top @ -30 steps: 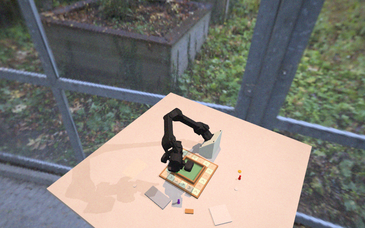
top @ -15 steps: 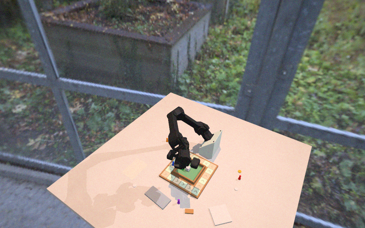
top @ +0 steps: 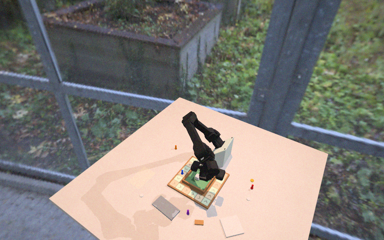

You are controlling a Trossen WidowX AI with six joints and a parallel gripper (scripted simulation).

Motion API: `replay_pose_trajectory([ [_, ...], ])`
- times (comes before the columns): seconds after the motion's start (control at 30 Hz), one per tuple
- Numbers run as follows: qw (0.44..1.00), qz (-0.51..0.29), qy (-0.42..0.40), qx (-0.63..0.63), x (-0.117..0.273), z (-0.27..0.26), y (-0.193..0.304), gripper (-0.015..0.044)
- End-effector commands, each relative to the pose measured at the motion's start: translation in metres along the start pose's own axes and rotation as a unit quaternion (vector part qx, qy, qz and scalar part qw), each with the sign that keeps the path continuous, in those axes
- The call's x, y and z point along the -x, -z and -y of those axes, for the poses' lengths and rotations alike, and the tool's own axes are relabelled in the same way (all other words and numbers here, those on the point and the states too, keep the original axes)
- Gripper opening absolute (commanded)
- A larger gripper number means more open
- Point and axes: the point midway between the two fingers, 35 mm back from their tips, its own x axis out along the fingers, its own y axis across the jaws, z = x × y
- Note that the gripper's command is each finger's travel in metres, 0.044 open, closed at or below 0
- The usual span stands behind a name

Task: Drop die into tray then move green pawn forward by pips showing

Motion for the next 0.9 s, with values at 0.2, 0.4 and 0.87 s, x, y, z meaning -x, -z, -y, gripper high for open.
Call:
replay_pose_trajectory([
  [0.2, 1.0, -0.003, 0.001, 0.0, -0.023, -0.036, 0.036, 0.0],
  [0.4, 1.0, -0.004, 0.003, -0.001, -0.036, -0.051, 0.058, 0.0],
  [0.87, 1.0, -0.004, 0.004, -0.001, -0.072, -0.051, 0.059, 0.0],
])
